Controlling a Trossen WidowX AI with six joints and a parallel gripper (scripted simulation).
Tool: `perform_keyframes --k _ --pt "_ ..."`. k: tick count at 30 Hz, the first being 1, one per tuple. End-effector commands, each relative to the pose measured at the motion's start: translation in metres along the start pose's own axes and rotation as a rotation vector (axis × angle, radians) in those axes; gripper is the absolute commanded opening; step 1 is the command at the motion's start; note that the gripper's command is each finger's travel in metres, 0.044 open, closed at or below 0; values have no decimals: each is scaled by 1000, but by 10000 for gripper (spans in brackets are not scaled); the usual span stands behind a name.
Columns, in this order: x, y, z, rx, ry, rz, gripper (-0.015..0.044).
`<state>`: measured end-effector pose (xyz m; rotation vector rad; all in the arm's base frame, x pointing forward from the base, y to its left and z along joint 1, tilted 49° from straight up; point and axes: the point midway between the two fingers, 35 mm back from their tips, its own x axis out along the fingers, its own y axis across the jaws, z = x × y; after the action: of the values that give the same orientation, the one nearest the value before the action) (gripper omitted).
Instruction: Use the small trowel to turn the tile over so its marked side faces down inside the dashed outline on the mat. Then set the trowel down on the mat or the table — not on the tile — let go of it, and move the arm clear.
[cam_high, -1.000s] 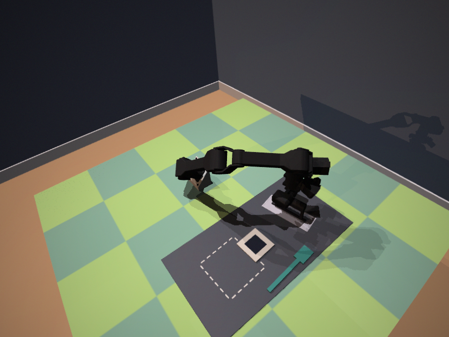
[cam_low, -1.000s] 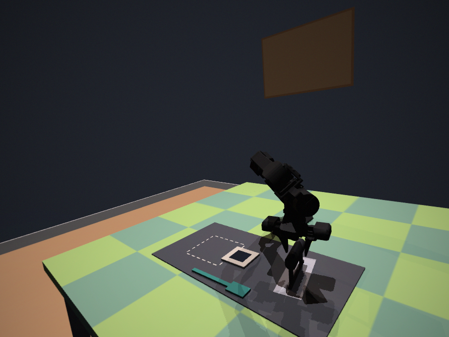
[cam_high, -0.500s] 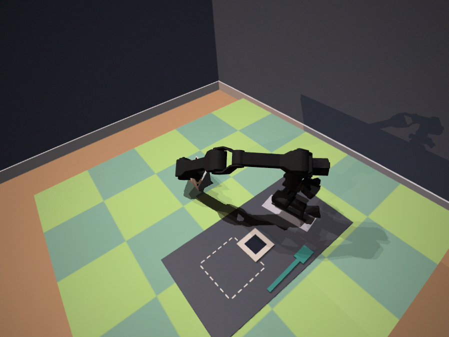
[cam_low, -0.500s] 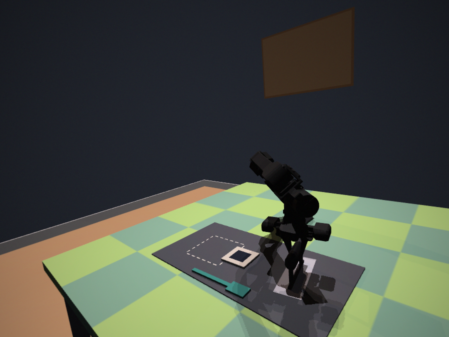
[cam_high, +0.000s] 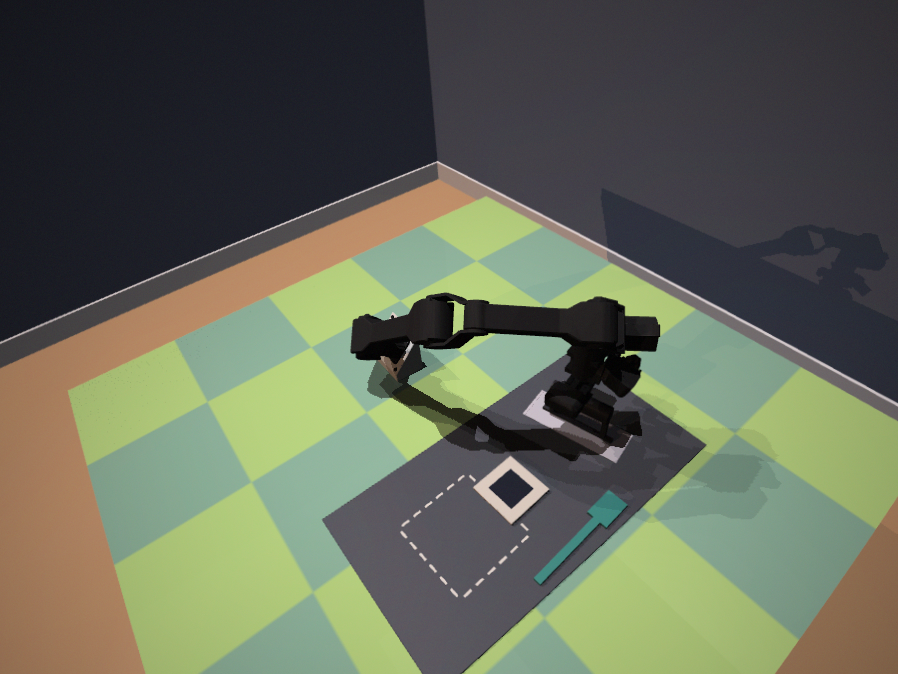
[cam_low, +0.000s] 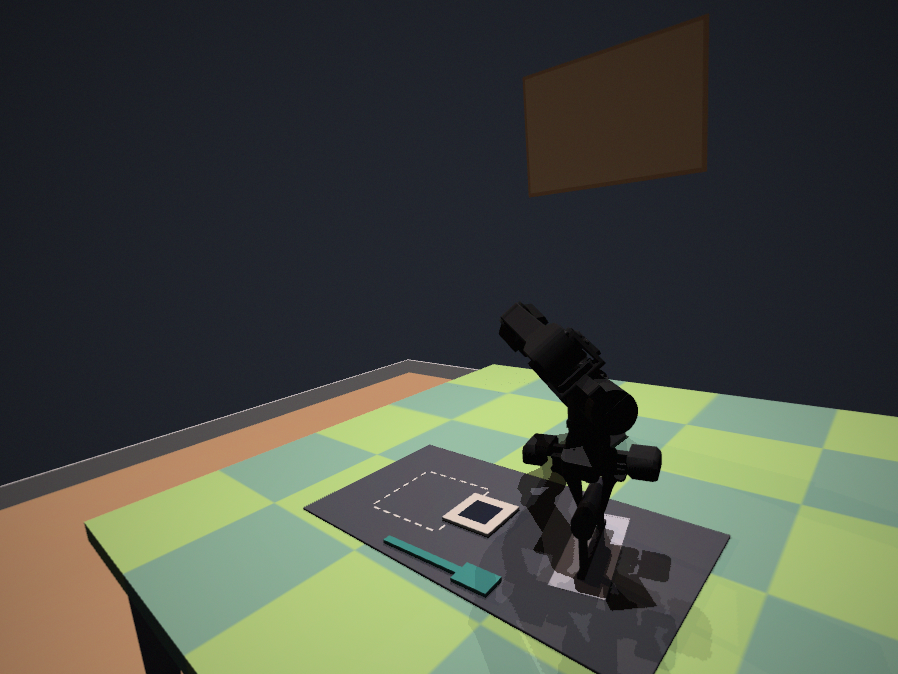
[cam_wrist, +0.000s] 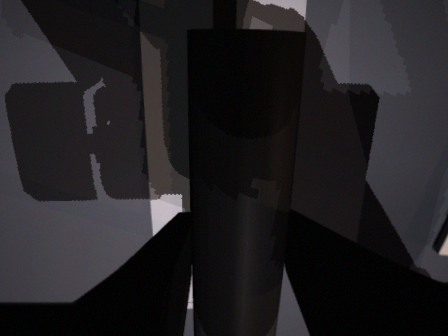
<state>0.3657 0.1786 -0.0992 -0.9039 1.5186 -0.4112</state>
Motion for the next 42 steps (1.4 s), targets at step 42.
perform_keyframes --k 42 --pt "1 -1 0 -1163 2 -1 130"
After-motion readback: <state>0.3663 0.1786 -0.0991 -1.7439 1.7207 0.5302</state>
